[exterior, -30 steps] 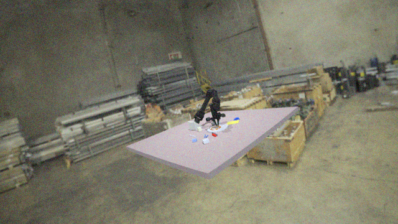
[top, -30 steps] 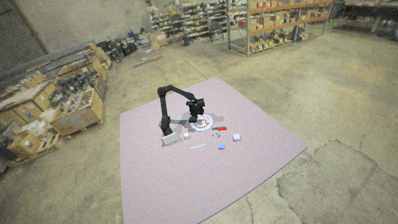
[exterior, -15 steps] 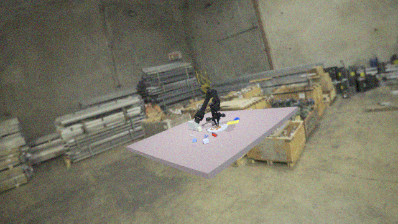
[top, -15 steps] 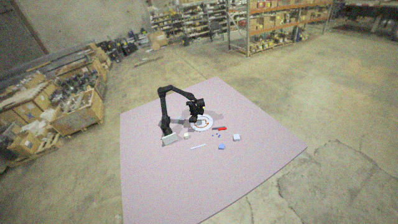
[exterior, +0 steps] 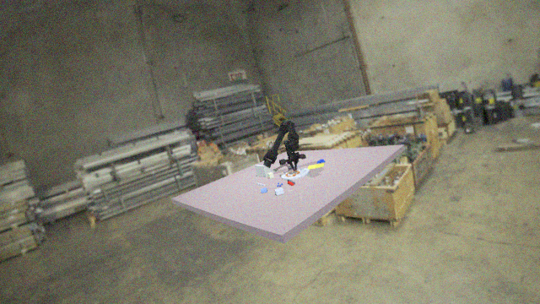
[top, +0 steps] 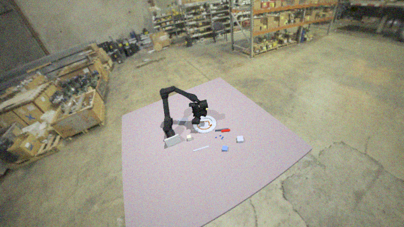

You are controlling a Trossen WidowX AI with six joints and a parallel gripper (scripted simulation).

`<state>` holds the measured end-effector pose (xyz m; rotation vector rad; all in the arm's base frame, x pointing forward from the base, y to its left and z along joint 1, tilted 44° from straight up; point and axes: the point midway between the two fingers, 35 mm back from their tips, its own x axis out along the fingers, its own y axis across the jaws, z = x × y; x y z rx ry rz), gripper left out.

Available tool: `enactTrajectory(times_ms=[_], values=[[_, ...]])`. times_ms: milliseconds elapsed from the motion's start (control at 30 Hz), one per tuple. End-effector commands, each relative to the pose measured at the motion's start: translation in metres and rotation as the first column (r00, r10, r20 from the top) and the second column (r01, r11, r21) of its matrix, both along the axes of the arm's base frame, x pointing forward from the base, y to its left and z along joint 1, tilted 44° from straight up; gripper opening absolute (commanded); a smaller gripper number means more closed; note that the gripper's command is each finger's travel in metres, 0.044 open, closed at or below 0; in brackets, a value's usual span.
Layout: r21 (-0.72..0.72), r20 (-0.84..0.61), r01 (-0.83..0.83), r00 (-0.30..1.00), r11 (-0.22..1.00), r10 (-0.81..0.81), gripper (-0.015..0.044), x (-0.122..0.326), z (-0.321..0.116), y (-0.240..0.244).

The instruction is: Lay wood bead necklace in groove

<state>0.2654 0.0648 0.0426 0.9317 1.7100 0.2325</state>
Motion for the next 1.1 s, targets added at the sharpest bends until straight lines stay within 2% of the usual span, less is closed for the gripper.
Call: enactTrajectory(times_ms=[0,1067], values=[[0.000,0.000,-0.001,1.000,1.000,0.001,0.0000,0.000,0.000,0.000],[0.005,-0.005,0.002,1.000,1.000,-0.002,0.0000,-0.002,0.014,0.006]])
